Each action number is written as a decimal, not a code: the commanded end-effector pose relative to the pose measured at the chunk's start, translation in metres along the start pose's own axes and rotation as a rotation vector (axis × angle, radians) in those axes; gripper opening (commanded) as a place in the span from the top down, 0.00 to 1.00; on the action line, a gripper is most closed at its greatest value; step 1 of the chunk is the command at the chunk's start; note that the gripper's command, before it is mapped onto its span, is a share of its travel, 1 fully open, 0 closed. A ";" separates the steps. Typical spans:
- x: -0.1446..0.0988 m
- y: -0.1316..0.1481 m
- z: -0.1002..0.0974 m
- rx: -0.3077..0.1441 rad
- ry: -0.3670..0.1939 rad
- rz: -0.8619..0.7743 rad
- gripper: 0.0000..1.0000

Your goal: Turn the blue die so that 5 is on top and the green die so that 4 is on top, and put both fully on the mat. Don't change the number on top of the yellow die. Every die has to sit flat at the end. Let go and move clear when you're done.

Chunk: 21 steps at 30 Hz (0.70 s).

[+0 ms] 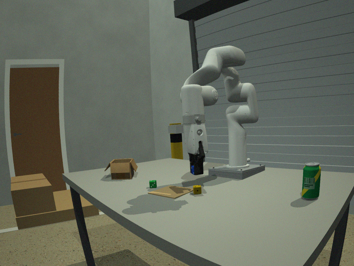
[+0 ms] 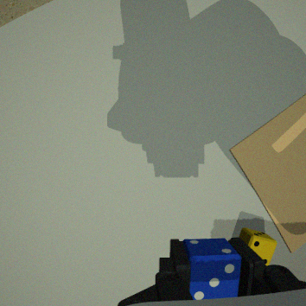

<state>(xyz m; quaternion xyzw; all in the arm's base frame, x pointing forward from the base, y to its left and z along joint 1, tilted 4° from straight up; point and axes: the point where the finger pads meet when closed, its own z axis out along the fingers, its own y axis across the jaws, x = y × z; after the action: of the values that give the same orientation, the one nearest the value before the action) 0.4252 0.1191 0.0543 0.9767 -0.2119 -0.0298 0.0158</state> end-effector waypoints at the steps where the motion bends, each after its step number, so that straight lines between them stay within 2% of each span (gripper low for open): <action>1: 0.000 0.000 -0.006 0.000 0.000 0.000 0.73; 12: 0.000 0.000 -0.006 0.000 0.000 0.009 0.73; 18: 0.000 0.000 -0.006 0.000 0.000 0.063 0.73; 21: 0.000 0.000 -0.005 0.000 0.000 0.149 0.73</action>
<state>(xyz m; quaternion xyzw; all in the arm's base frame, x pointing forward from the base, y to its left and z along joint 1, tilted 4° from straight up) 0.4243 0.1188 0.0583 0.9687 -0.2457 -0.0311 0.0179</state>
